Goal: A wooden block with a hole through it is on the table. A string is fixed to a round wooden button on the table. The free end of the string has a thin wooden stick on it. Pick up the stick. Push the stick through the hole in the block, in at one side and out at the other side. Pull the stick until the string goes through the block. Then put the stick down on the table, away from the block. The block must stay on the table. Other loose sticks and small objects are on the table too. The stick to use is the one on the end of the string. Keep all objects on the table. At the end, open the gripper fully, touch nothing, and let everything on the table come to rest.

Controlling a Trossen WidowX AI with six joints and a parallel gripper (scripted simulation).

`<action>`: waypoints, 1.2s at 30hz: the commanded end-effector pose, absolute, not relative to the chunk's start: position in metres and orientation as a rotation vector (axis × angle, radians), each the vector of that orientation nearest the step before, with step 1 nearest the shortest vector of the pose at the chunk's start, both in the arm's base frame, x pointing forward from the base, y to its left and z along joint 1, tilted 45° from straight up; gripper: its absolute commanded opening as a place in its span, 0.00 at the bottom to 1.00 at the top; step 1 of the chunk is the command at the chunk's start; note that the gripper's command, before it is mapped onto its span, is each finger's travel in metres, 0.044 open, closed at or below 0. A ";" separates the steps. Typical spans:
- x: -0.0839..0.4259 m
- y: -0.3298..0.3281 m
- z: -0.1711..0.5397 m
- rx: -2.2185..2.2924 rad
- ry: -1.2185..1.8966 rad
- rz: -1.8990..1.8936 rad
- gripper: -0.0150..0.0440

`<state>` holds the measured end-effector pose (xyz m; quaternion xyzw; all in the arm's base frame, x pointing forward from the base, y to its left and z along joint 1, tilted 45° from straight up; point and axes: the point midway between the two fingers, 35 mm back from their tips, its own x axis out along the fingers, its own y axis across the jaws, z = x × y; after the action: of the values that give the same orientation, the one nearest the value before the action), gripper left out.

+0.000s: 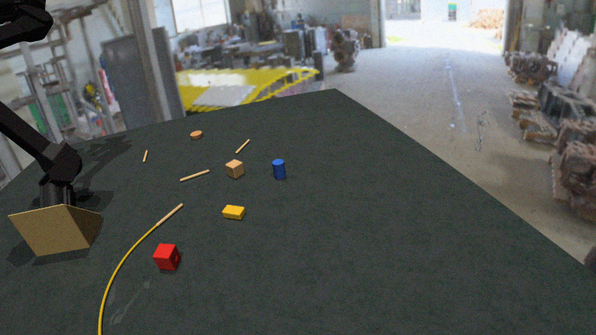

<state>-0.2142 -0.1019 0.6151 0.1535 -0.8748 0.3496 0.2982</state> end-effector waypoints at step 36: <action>0.153 0.117 0.643 -0.205 -1.221 0.571 1.00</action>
<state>0.1158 0.1112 0.6546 -0.0701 -0.6015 0.2759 0.7464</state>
